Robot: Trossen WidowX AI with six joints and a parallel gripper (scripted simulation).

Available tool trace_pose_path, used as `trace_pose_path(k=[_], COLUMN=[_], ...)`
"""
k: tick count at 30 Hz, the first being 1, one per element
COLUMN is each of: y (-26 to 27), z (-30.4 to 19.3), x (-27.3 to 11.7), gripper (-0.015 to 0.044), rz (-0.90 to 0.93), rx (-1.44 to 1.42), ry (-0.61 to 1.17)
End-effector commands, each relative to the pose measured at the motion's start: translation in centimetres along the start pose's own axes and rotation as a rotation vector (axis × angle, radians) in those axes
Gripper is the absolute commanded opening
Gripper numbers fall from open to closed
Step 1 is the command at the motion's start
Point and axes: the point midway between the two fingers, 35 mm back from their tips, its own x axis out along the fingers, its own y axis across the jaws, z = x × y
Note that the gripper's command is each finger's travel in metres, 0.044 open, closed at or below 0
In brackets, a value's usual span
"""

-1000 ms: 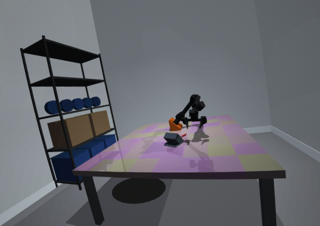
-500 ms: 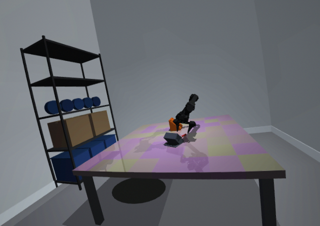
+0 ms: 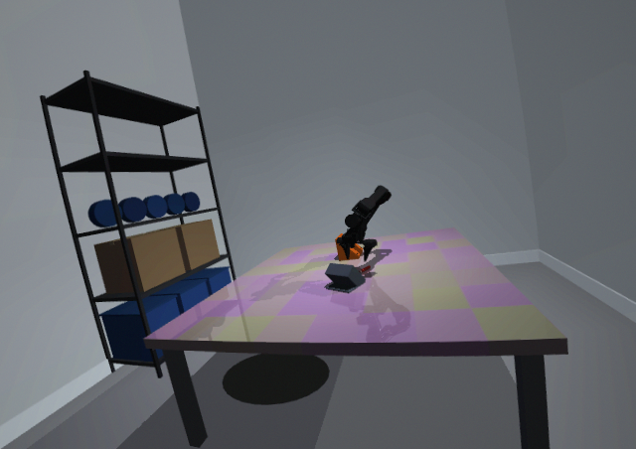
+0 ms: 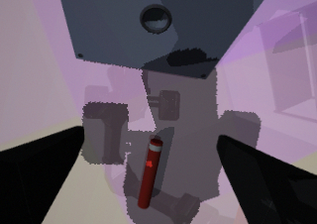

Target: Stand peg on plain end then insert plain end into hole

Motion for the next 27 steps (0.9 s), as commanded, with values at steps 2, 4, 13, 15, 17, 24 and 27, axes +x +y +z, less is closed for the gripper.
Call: trace_pose_path(k=[2,4,13,15,17,24,27], y=[-1.4,-1.7,-1.8,-1.7,-1.7,-1.6,-1.5], z=[-2.3,-3.1,-3.4,-3.4,-3.4,-3.5,-3.6], x=[-0.4,-0.7,-0.4,-0.1,0.3,1.4,1.9], gripper=[0.0440,0.0440,0.0440,0.0440,0.0440,0.0440,0.0440], rz=[0.048,0.072,0.080,0.080,0.080,0.079,0.079], rx=[0.083,0.117,0.130,0.130,0.130,0.130,0.130], ry=[0.123,0.166,0.180,0.180,0.180,0.179,0.179])
